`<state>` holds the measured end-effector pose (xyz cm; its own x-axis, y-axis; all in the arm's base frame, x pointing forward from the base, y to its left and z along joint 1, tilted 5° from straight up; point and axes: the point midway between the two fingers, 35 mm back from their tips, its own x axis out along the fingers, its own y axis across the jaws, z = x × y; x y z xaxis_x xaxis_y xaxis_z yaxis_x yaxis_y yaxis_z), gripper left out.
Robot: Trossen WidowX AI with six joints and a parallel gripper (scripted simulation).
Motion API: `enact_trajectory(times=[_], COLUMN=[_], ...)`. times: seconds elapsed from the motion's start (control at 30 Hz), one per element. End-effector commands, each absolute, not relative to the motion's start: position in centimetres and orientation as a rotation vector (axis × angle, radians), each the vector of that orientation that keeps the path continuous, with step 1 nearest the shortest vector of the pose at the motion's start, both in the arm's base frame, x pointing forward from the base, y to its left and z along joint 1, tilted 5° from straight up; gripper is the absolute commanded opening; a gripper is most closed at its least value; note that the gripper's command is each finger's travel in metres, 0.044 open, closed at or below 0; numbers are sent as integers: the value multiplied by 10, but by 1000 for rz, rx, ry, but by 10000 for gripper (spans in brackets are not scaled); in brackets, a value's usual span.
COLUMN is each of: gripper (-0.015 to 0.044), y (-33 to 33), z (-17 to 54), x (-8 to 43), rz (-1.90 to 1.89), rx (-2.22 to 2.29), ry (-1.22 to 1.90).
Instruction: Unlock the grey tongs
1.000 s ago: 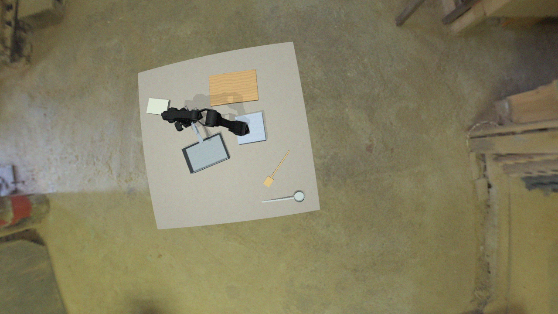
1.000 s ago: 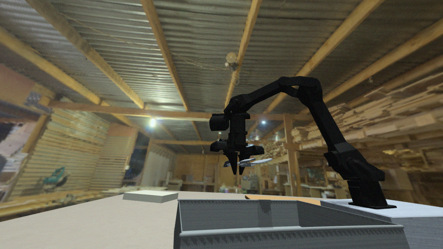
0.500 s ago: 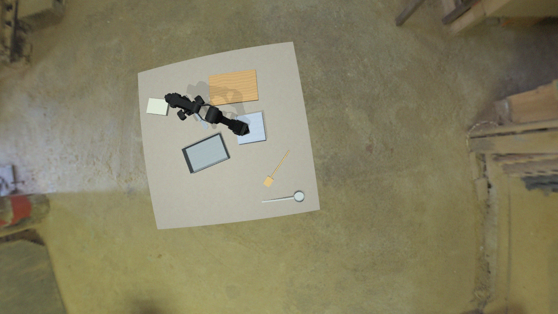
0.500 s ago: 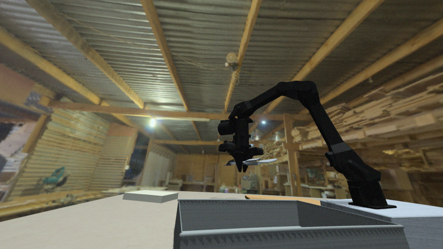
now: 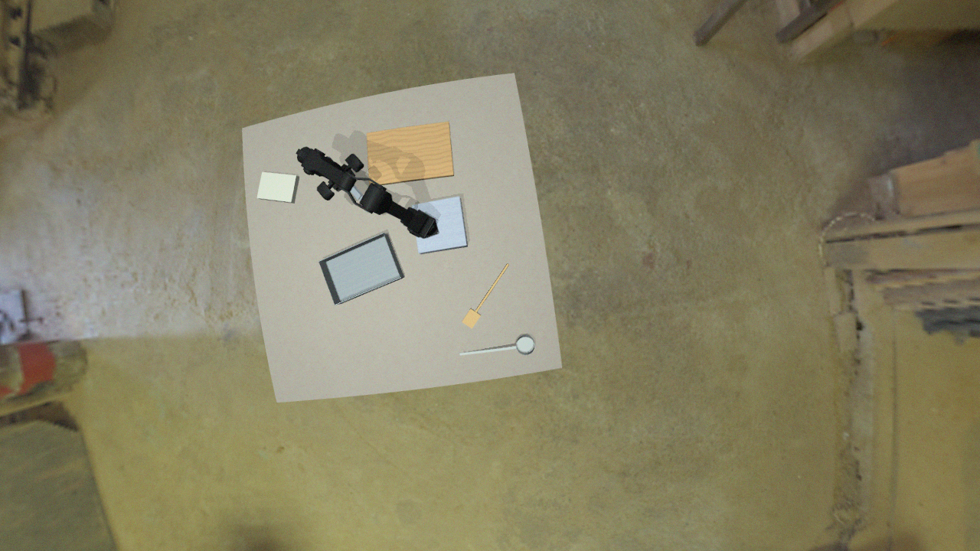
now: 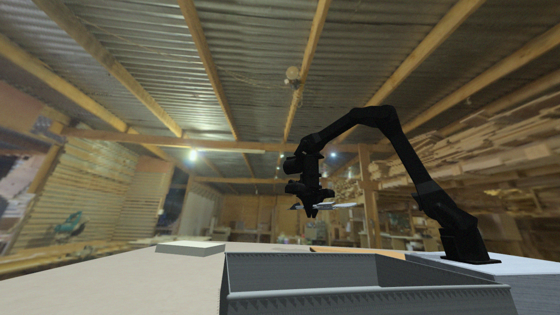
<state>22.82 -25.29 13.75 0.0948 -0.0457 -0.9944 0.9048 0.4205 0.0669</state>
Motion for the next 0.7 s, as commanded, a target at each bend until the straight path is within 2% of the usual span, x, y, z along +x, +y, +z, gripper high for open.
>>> enact_trajectory(times=[0.0, 0.67], gripper=[-150, -150], y=[-270, -330], z=[137, 130], x=[211, 111], rz=[-829, -685], rx=[845, 674], ry=[1290, 1359])
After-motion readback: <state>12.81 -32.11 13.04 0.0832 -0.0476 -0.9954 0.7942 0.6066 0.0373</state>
